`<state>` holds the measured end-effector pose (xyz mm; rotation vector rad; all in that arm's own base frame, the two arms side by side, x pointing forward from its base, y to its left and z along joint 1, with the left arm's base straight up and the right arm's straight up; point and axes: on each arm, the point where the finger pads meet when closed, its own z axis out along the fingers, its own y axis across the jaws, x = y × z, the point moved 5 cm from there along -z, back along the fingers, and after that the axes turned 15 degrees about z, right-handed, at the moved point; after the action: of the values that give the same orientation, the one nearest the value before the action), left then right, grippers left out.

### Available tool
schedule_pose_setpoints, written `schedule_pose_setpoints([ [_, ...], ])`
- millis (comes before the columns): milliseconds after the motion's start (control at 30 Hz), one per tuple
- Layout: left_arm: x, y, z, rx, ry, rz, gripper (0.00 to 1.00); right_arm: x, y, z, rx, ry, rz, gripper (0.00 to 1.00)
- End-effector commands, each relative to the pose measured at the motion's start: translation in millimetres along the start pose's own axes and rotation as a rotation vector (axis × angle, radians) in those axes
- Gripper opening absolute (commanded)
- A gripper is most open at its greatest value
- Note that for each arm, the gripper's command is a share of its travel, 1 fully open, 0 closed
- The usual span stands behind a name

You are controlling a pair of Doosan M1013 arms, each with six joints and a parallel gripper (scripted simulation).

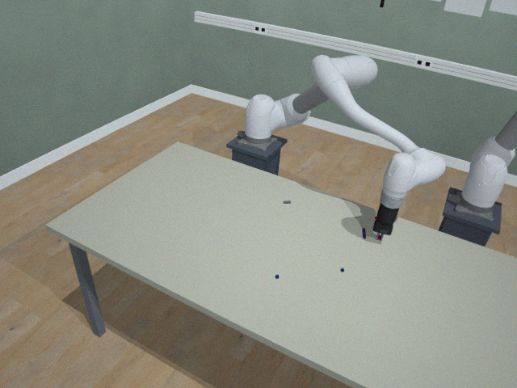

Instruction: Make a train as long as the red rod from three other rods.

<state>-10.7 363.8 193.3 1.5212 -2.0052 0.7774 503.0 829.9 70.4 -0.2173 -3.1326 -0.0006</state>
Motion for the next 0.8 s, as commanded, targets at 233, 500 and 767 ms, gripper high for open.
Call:
schedule_pose_setpoints([
  [233,3.4,-0.6,2.2,0.008,0.004,0.001,1.00,0.1,1.2,-11.1,-0.002,-0.005,0.002,0.24],
  [500,3.4,-0.6,2.2,0.008,0.004,0.001,1.00,0.1,1.3,-48.2,-0.002,-0.005,0.002,0.24],
  [767,3.4,-0.6,2.2,0.008,0.004,0.001,1.00,0.4,1.0,-98.9,-0.002,-0.005,0.002,0.24],
])
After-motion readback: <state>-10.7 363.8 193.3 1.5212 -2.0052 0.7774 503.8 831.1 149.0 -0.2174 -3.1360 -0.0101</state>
